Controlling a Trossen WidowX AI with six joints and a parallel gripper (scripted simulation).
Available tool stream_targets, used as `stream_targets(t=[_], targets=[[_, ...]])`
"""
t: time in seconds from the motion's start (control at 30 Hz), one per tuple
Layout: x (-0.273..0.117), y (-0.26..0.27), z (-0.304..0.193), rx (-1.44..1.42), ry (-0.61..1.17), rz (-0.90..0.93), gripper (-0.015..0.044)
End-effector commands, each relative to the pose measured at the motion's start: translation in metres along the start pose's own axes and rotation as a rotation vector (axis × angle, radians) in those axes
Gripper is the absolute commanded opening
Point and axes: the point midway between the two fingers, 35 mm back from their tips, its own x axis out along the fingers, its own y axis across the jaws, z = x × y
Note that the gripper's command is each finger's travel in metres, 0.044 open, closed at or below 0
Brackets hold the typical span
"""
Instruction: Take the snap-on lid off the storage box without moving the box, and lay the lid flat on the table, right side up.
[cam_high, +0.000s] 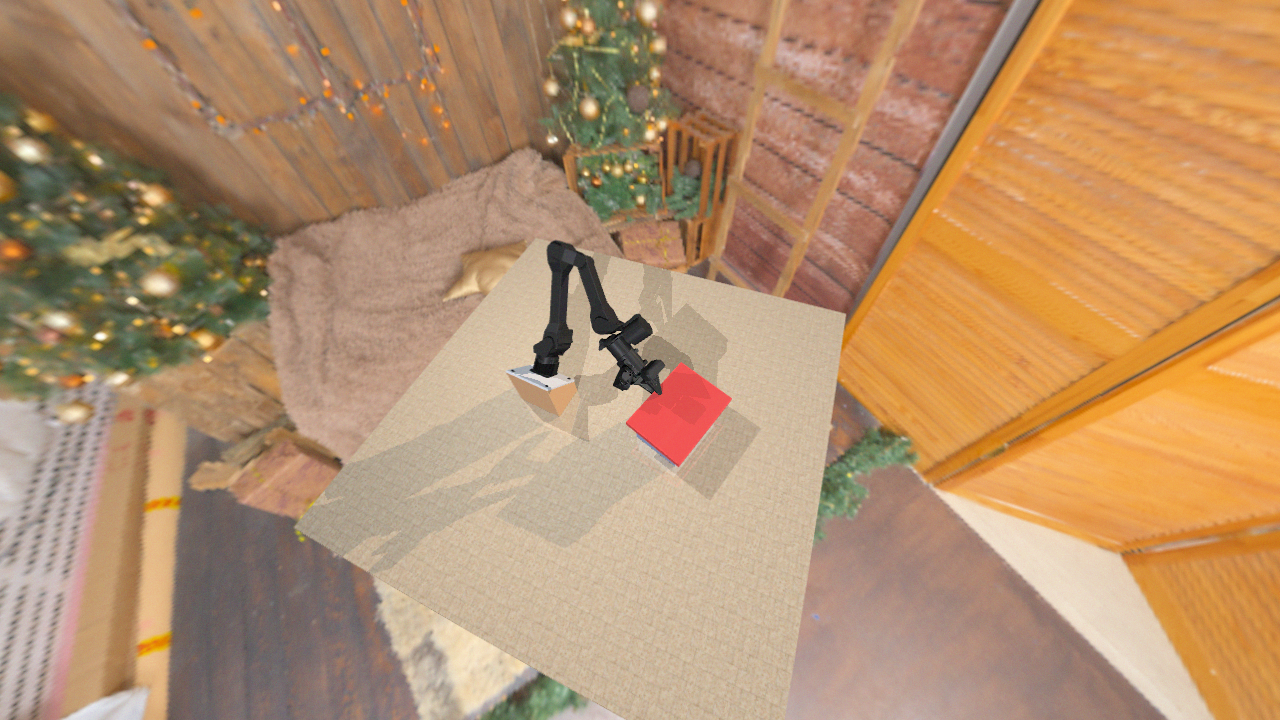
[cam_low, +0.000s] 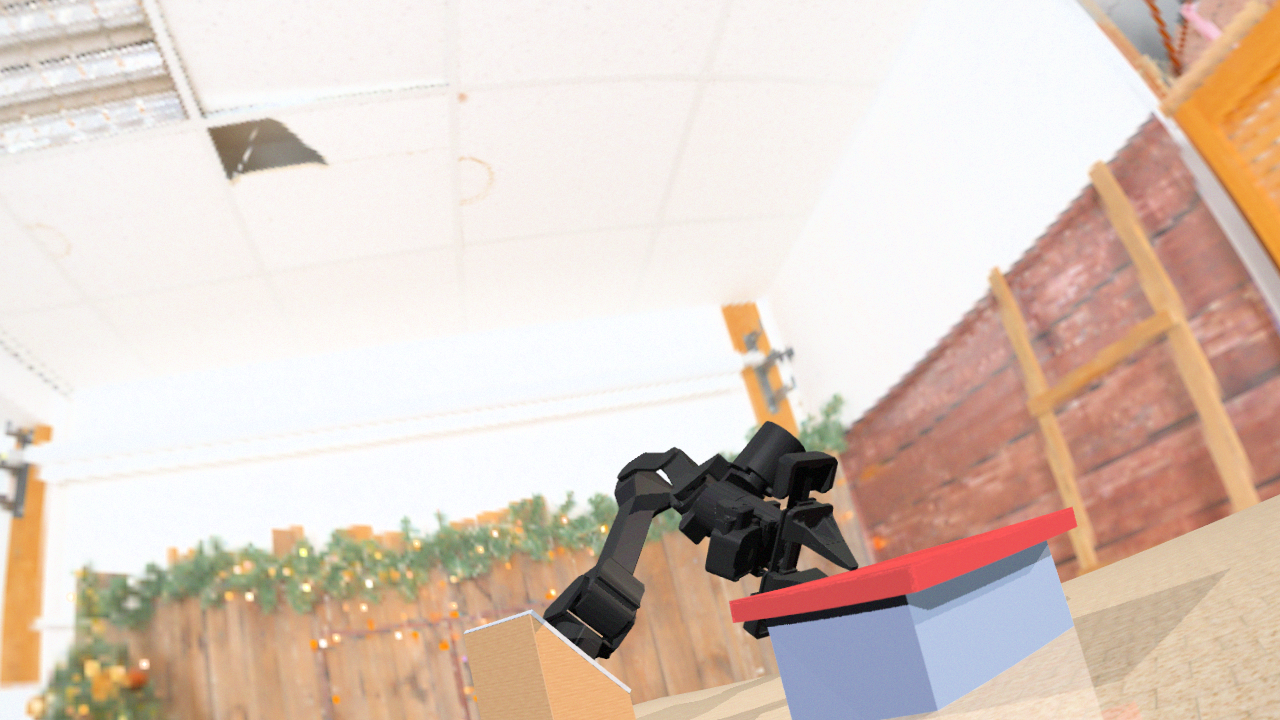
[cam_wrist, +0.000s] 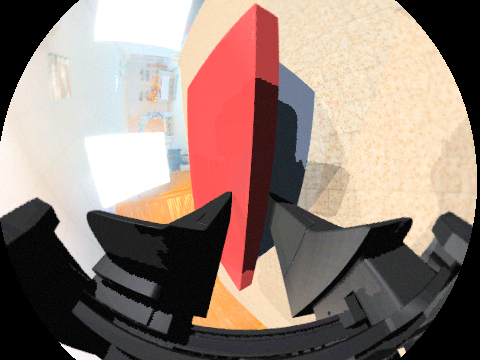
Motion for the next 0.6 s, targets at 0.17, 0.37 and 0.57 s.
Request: stream_targets(t=[0.17, 0.37, 0.57], targets=[[0.0014, 0.0003, 0.0005, 0.0, -0.001, -0.002, 0.0], [0.0018, 0.0007, 0.0005, 0.0, -0.001, -0.002, 0.0], [0.0022, 0.001, 0.0005, 0.0, -0.001, -0.002, 0.0]])
